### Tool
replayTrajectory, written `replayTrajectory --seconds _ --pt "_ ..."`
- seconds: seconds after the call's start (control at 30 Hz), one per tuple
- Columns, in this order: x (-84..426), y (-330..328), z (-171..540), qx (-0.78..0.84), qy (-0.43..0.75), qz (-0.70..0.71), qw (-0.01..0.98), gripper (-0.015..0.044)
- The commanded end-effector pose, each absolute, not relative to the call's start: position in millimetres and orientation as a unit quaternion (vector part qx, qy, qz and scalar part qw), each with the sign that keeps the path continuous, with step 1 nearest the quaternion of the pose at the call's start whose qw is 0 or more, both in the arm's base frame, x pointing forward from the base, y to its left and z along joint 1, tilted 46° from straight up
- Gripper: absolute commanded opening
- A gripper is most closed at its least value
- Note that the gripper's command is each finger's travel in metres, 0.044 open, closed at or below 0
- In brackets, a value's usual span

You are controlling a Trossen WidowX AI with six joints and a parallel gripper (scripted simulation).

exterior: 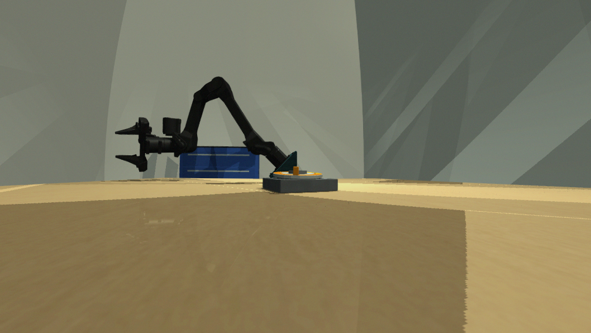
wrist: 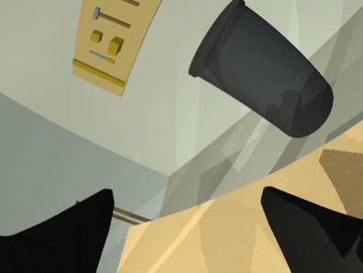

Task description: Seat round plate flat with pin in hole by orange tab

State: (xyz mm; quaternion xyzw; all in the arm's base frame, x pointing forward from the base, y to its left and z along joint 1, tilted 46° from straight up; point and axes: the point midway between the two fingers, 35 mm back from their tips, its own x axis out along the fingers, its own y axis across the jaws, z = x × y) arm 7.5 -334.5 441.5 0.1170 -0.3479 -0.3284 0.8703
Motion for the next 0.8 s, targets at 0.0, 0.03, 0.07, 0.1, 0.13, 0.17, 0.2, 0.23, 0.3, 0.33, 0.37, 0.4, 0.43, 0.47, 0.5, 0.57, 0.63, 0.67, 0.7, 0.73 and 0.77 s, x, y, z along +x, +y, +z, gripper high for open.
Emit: replayTrajectory --seconds 0.0,0.03,0.07,0.1,0.13,0.17,0.2,0.23,0.3,0.33,0.37,0.4,0.43,0.47,0.5,0.57,0.63,0.67,0.7,0.73,0.77 --pt "10 -334 442 0.121 -0.349 -0.326 0.870 0.0374" --pt "17 -334 442 0.132 -0.351 -0.317 0.871 0.0348" --pt "28 -336 442 0.150 -0.355 -0.306 0.871 0.0321" --pt "37 -342 440 0.170 -0.358 -0.300 0.868 0.0295" --pt "47 -349 438 0.188 -0.358 -0.296 0.865 0.0269" --pt "58 -355 436 0.204 -0.358 -0.291 0.864 0.0243" --pt "70 -359 435 0.220 -0.356 -0.286 0.862 0.0216" --pt "83 -364 433 0.235 -0.353 -0.281 0.861 0.0190" --pt "92 -363 433 0.230 -0.347 -0.275 0.867 0.0138" --pt "103 -362 433 0.225 -0.339 -0.269 0.873 0.0111" --pt "115 -364 432 0.230 -0.333 -0.265 0.875 0.0085" --pt "125 -368 429 0.243 -0.329 -0.264 0.874 0.0059" --pt "136 -371 425 0.256 -0.324 -0.264 0.872 0.0033" --pt "149 -373 421 0.267 -0.316 -0.260 0.872 0.0006" --pt "168 -371 416 0.275 -0.304 -0.248 0.878 0.0000" --pt "179 -361 422 0.282 -0.300 -0.229 0.882 0.0000" --pt "203 -362 413 0.310 -0.284 -0.229 0.878 0.0000" --pt "217 -363 407 0.324 -0.274 -0.231 0.876 0.0000" --pt "230 -363 400 0.339 -0.262 -0.233 0.873 0.0000" --pt "244 -362 393 0.352 -0.249 -0.236 0.871 0.0000" --pt "257 -361 386 0.364 -0.235 -0.239 0.869 0.0000"
